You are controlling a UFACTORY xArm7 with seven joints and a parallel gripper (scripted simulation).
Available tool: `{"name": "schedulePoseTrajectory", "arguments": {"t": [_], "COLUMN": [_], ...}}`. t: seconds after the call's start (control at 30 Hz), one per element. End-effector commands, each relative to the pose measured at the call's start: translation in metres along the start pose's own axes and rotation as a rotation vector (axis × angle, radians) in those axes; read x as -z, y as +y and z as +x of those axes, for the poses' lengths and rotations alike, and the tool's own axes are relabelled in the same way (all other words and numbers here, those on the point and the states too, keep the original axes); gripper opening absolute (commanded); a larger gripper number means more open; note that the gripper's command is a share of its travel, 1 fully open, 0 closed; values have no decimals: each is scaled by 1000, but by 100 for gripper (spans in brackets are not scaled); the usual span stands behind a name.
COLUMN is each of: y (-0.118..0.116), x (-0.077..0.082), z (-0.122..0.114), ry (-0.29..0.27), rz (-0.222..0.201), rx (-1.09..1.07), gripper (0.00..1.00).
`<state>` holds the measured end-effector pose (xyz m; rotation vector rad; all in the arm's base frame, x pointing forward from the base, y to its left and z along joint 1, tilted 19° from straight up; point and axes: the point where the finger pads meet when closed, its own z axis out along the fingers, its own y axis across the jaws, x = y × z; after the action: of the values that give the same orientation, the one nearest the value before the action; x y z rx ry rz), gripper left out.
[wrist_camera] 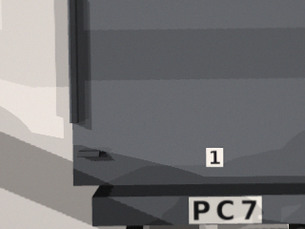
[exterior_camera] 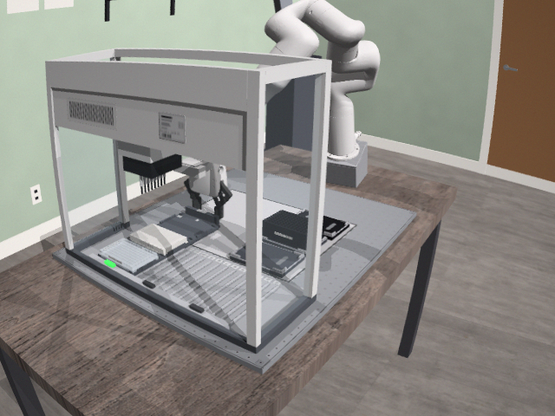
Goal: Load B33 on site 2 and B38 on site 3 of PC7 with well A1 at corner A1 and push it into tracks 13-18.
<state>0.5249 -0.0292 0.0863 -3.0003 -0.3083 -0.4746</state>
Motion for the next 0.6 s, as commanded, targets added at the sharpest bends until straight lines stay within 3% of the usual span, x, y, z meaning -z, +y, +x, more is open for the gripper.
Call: {"name": "schedulePoseTrajectory", "arguments": {"t": [0.0,0.57], "y": [1,1], "x": [1,8], "z": [0,-4], "ry": [4,4], "rz": [-1,-1], "rx": [-1,-1], "gripper": [82,82]}}
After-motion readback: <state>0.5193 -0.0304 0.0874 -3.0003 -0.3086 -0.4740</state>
